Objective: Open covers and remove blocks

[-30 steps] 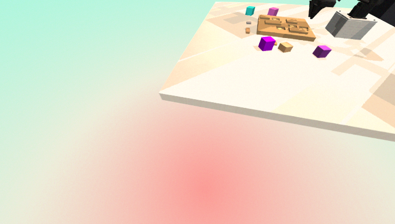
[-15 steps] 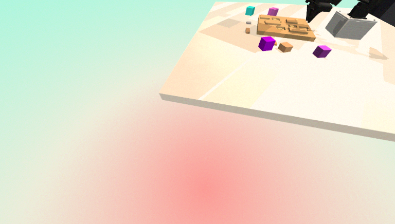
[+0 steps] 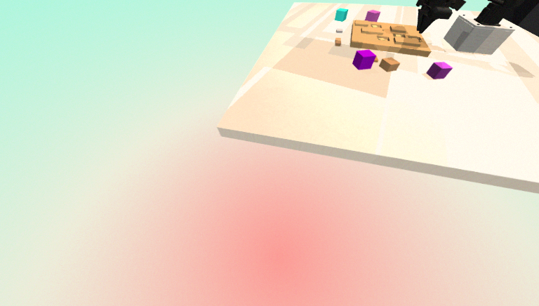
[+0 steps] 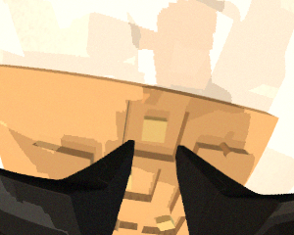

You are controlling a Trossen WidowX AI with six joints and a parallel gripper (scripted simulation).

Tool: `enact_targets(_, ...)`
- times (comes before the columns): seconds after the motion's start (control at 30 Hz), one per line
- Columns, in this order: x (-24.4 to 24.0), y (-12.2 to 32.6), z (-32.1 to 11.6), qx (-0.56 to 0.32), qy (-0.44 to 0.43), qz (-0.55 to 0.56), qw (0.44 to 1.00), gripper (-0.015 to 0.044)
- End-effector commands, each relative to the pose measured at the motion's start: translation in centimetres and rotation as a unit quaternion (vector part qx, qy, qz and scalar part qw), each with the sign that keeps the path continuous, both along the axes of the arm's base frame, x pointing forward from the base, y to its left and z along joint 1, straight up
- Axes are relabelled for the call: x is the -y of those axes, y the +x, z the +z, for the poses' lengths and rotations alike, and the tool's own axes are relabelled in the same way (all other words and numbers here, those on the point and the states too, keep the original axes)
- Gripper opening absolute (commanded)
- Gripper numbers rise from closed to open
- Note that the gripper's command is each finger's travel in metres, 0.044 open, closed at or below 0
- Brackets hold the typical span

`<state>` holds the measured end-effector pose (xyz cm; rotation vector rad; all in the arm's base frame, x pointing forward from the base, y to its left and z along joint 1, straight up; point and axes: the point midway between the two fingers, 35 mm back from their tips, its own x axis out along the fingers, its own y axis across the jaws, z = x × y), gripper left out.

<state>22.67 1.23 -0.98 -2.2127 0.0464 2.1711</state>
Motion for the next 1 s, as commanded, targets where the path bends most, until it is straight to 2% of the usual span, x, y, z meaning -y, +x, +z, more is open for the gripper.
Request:
enact_targets(0.0, 0.0, 0.0, 0.0, 0.0, -0.001, 0.001, 1.0, 0.0144)
enact_targets(0.97, 0.1, 0.0, -1.5, 0.0, -0.001, 0.001, 1.0, 0.0144)
